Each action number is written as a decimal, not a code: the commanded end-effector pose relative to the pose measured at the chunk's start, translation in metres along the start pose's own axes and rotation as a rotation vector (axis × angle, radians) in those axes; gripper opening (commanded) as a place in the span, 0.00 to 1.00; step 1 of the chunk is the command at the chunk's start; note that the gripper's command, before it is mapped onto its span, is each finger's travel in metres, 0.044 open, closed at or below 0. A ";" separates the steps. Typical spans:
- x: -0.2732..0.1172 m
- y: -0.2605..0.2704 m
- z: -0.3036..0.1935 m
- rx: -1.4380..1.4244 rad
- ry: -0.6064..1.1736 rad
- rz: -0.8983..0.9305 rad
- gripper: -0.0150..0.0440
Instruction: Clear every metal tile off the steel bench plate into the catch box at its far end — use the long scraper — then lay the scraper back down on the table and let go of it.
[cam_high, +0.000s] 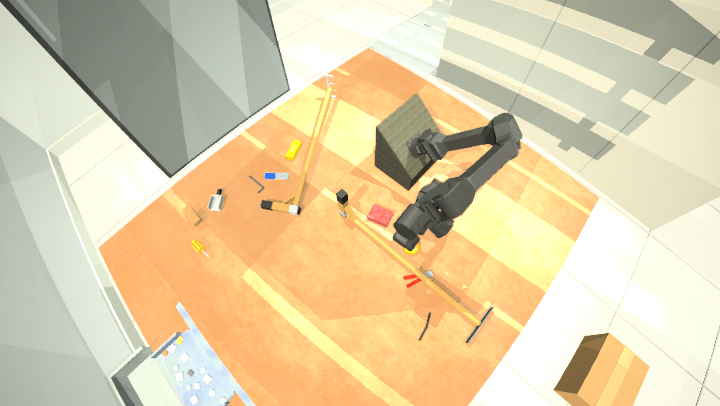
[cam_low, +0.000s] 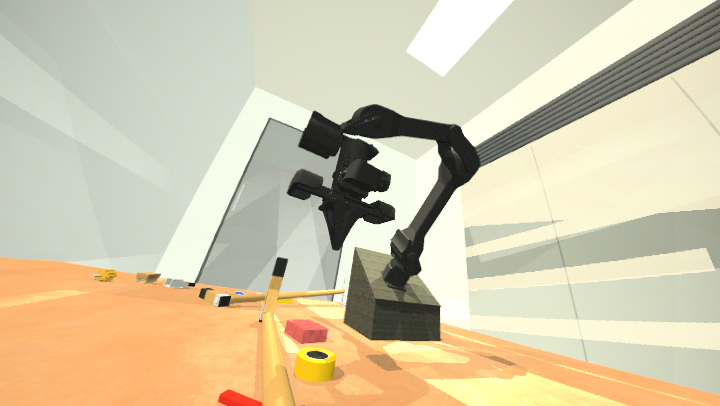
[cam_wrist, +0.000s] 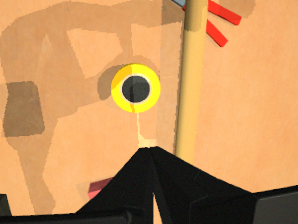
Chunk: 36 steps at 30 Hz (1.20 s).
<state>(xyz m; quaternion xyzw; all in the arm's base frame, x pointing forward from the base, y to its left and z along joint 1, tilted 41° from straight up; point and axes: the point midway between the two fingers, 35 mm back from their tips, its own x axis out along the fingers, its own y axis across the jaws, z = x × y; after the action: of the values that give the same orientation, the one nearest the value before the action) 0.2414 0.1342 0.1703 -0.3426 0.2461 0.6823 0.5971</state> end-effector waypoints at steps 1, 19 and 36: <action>-0.008 0.006 0.003 0.031 -0.004 -0.006 0.25; 0.031 -0.003 -0.001 0.043 0.005 -0.003 0.25; 0.076 -0.007 -0.001 0.058 0.007 -0.003 0.25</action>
<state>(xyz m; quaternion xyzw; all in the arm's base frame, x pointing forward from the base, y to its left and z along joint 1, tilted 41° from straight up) 0.2441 0.1795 0.1207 -0.3310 0.2608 0.6736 0.6072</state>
